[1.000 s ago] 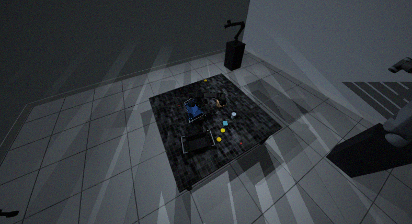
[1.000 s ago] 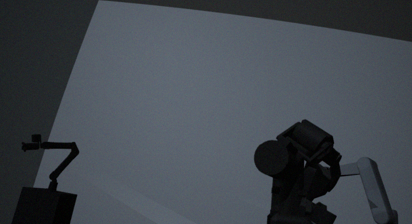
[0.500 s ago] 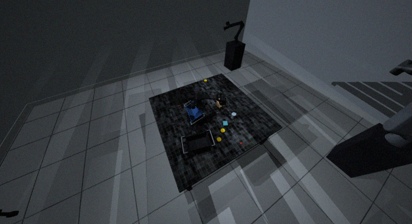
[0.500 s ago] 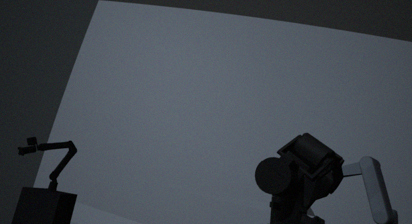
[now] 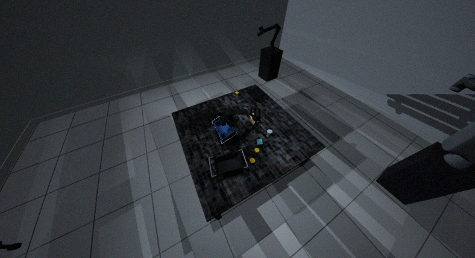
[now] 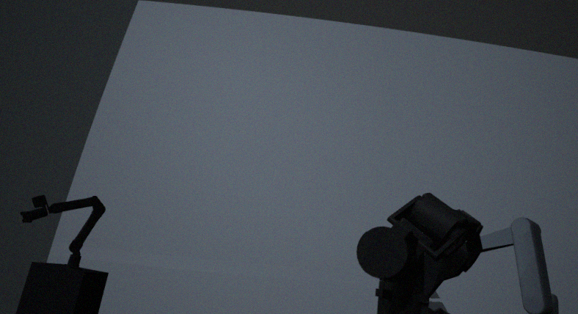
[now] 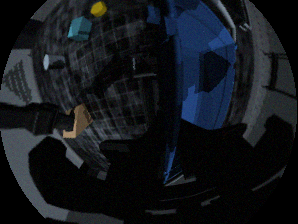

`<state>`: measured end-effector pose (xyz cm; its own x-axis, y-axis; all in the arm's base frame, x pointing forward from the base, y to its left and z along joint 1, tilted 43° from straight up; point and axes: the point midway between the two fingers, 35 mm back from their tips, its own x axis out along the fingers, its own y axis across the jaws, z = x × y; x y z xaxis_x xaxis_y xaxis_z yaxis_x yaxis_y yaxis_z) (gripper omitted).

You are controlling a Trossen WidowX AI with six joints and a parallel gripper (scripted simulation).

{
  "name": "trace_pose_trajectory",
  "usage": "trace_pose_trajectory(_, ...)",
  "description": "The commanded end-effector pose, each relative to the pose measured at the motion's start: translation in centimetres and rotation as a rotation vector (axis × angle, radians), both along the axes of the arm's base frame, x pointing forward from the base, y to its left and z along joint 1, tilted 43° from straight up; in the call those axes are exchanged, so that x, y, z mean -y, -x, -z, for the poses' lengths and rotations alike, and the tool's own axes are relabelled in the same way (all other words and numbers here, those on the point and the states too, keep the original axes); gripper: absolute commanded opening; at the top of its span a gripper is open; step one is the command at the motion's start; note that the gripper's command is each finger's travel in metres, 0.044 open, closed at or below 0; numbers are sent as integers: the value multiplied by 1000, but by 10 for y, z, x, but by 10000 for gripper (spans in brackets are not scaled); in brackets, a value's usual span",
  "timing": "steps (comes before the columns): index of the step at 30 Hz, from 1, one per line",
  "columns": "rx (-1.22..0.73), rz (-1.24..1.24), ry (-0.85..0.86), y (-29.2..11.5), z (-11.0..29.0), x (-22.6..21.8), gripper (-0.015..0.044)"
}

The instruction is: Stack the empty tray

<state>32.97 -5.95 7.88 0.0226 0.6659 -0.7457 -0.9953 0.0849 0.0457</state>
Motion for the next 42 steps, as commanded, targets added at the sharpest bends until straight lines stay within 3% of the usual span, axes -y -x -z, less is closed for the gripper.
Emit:
trace_pose_trajectory(1, 4, -10, -2, 4, 3, -2, 0)
trace_pose_trajectory(42, 5, -12, -2, 16, 19, -9, 0)
